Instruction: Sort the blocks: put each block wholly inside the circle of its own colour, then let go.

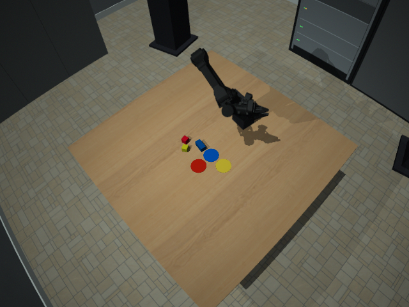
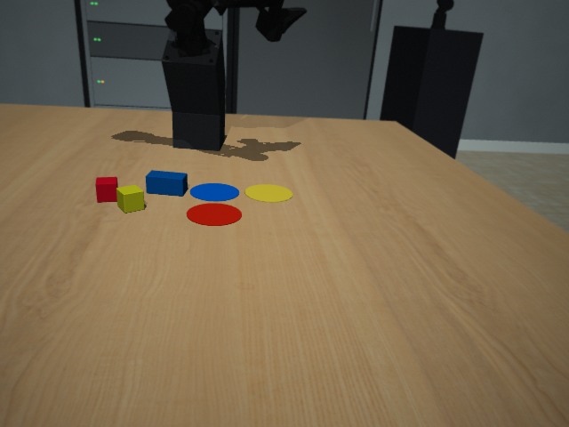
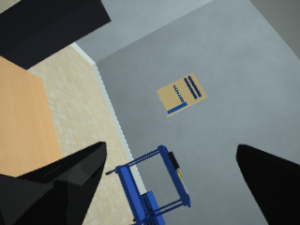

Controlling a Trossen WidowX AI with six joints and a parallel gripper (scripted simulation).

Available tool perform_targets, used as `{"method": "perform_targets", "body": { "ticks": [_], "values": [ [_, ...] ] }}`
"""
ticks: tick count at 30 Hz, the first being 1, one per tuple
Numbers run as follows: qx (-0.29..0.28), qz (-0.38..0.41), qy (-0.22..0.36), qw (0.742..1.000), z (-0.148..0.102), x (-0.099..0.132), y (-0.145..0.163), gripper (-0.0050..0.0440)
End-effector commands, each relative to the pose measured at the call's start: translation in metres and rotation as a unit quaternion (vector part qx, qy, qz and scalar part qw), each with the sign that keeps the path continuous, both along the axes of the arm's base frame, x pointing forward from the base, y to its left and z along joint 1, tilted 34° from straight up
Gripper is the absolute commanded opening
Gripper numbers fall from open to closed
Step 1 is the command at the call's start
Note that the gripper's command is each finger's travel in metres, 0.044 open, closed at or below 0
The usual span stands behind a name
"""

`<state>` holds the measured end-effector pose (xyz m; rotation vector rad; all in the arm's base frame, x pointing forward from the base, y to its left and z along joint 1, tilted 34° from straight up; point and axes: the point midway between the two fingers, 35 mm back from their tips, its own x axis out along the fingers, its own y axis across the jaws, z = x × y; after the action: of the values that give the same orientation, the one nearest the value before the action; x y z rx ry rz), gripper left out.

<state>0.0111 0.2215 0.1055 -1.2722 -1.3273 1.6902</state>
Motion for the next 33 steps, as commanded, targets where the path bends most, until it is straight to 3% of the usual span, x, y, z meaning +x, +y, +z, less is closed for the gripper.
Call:
{"method": "perform_targets", "body": {
  "ticks": [1, 20, 23, 26, 32, 33],
  "values": [
    [0.005, 0.000, -0.003, 1.000, 0.004, 0.001, 0.001, 0.0400],
    [0.000, -0.010, 0.002, 1.000, 0.005, 0.004, 0.002, 0.0400],
    [-0.037, -0.096, 0.058, 0.993, 0.003, 0.032, 0.002, 0.0400],
    [-0.065, -0.189, 0.113, 0.973, -0.001, 0.081, -0.007, 0.0400],
    [-0.099, -0.344, 0.215, 0.908, -0.005, 0.117, -0.022, 0.0400],
    [-0.099, -0.344, 0.215, 0.908, -0.005, 0.117, -0.022, 0.0400]
  ]
}}
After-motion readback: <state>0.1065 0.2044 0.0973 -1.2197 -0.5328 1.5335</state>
